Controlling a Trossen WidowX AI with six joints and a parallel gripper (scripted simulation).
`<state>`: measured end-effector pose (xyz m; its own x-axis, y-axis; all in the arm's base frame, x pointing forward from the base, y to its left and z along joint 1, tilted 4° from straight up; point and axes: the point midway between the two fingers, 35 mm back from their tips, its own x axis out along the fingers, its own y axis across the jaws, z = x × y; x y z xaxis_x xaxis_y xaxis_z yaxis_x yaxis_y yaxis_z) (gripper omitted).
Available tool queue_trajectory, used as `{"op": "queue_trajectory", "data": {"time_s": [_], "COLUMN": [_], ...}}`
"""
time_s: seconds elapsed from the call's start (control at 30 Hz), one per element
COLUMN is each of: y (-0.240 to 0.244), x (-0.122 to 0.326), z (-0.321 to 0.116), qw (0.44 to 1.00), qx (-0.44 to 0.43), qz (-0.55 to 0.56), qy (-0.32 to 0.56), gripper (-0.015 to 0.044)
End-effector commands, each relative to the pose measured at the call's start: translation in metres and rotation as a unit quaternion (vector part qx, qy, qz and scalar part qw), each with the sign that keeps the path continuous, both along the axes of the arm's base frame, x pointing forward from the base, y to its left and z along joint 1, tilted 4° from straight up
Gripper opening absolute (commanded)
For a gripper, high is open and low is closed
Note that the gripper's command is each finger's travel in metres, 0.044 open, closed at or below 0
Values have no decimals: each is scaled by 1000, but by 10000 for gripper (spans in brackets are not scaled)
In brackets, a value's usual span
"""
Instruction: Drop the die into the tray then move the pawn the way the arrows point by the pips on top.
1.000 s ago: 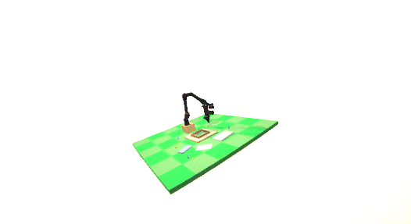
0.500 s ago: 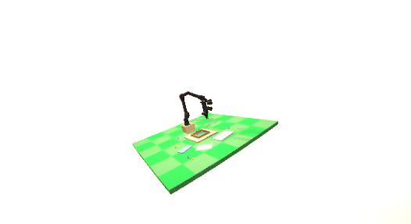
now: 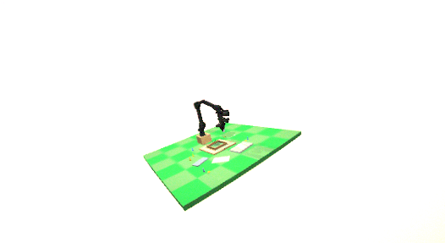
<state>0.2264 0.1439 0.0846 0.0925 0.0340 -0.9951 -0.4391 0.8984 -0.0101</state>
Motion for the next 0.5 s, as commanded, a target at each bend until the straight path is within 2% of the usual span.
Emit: {"op": "queue_trajectory", "data": {"time_s": [0.0,0.47], "y": [-16,-73], "x": [9,34], "z": [-5,-15], "qw": [1000,993], "qx": [2,8], "qz": [-26,-120], "qy": [4,6], "gripper": [0,0]}}
